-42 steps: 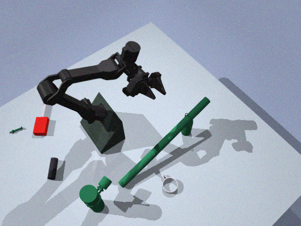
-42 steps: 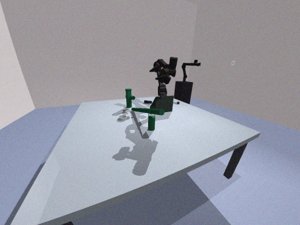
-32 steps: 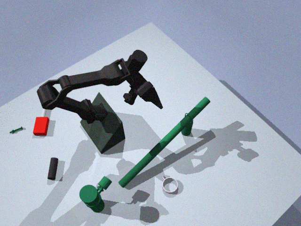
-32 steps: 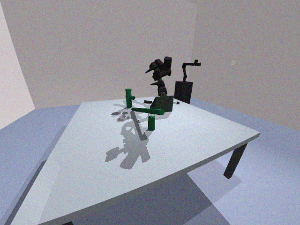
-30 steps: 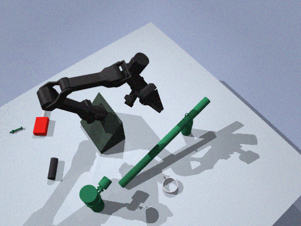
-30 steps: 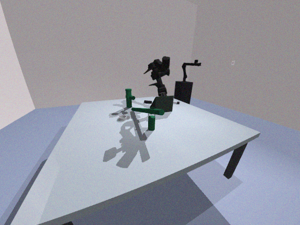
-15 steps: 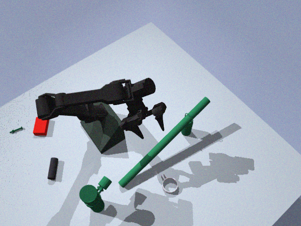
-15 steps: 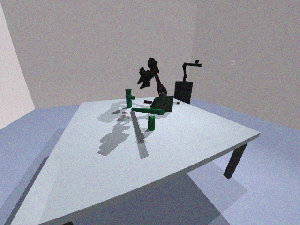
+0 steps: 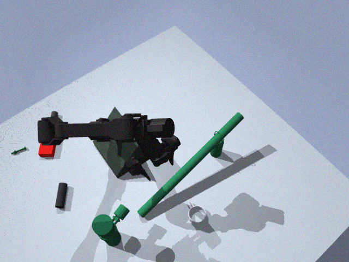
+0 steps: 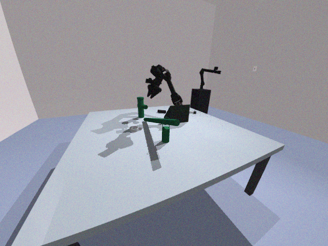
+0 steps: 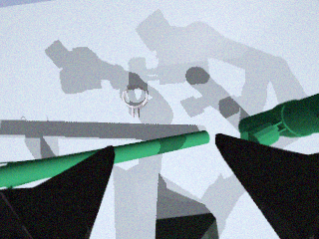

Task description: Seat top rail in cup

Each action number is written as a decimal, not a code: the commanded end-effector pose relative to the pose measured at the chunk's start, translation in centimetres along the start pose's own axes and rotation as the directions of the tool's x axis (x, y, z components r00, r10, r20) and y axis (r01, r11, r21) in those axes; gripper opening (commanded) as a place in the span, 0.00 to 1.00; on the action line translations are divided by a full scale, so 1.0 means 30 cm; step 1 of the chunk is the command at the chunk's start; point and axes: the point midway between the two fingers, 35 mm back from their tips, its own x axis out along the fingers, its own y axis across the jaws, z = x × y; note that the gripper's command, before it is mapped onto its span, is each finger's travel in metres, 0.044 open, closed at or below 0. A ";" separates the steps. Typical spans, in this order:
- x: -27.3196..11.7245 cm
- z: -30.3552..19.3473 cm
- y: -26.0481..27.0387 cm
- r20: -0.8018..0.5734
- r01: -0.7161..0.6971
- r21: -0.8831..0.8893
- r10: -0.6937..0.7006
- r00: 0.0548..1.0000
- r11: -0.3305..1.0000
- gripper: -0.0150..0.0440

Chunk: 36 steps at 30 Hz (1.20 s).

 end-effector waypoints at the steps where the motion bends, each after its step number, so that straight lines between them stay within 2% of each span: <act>1: -0.006 0.003 -0.008 -0.006 -0.010 -0.036 0.010 1.000 0.999 1.00; 4: -0.001 0.006 -0.041 -0.017 -0.022 -0.135 0.020 1.000 0.991 1.00; 9: 0.016 0.008 -0.149 -0.043 -0.067 -0.445 0.053 0.998 0.893 1.00; 14: 0.028 -0.002 -0.264 -0.057 -0.100 -0.722 0.086 0.995 0.684 1.00; 19: 0.034 -0.025 -0.377 -0.057 -0.096 -0.914 0.111 0.992 0.393 1.00; 23: 0.034 -0.052 -0.464 -0.048 -0.065 -0.987 0.124 0.991 0.144 1.00; 31: 0.026 -0.096 -0.571 -0.027 -0.002 -0.982 0.130 0.991 -0.187 1.00; 33: 0.025 -0.099 -0.576 -0.025 0.008 -0.969 0.130 0.991 -0.247 1.00; 36: 0.025 -0.099 -0.577 -0.025 0.009 -0.967 0.130 0.991 -0.255 1.00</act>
